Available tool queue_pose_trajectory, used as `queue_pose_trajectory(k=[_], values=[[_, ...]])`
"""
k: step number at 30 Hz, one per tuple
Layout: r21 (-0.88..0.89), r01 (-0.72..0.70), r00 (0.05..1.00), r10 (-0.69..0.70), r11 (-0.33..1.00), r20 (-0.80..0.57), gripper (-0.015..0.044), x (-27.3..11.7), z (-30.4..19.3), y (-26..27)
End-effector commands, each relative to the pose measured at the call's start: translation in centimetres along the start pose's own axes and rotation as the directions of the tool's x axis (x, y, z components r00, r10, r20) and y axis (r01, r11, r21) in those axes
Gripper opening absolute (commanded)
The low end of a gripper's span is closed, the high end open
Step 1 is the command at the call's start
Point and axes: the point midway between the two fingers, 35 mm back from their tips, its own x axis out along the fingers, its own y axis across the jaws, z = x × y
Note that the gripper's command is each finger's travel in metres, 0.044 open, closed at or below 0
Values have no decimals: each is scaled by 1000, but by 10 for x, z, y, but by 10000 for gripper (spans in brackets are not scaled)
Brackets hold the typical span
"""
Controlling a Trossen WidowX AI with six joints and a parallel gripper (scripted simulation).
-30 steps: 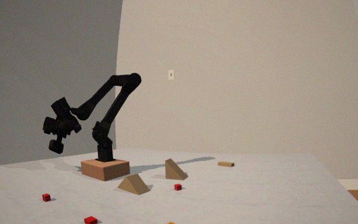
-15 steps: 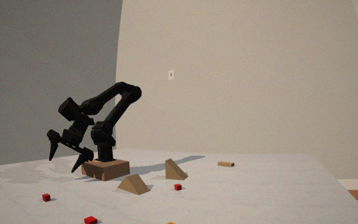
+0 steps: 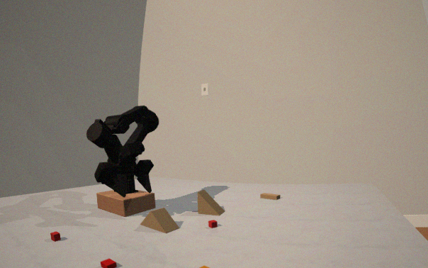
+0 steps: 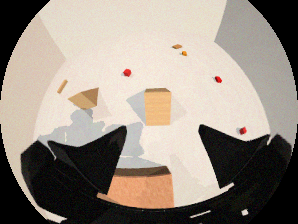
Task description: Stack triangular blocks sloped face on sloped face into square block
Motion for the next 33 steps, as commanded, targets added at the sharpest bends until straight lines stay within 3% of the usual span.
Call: queue_pose_trajectory(k=[1,33], values=[[-17,-17,1000,17,1000,18,440,-1,4,4],[-17,-18,1000,18,1000,22,440,102,11,3]])
